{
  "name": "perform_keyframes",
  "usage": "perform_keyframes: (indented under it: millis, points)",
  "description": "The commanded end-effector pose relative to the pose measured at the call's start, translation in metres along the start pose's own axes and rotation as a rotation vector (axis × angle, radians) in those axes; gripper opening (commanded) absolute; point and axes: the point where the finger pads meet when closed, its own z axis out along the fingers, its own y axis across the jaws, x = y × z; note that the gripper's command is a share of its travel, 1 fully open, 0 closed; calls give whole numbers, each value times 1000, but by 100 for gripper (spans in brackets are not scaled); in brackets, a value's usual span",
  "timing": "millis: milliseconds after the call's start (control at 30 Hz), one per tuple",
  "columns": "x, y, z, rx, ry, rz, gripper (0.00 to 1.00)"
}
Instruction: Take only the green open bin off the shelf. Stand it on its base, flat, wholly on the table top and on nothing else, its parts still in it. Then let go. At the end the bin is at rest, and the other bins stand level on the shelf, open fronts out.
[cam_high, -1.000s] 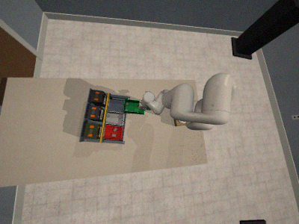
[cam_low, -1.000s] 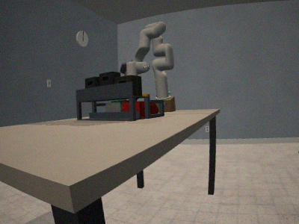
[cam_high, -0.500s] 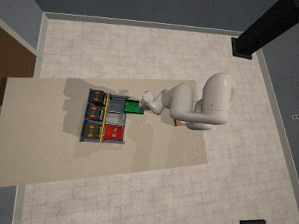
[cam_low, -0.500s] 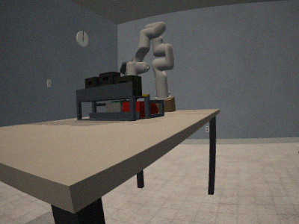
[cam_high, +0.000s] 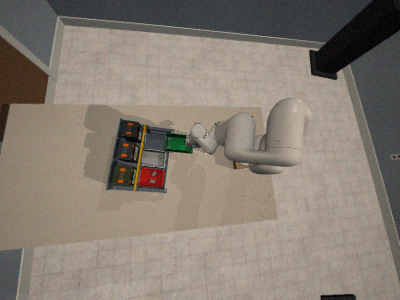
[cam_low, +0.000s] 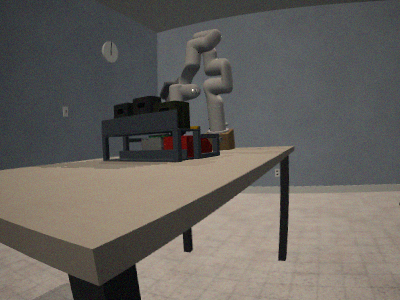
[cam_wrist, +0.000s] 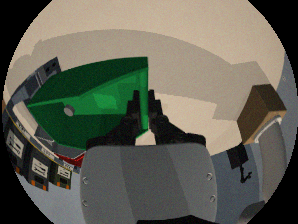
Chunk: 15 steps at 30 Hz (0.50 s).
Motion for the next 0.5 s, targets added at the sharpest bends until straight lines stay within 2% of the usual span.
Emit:
perform_keyframes:
  millis: [0,467]
  points:
    - [0,-1,3,3,0,0,0]
    - [0,-1,7,3,0,0,0]
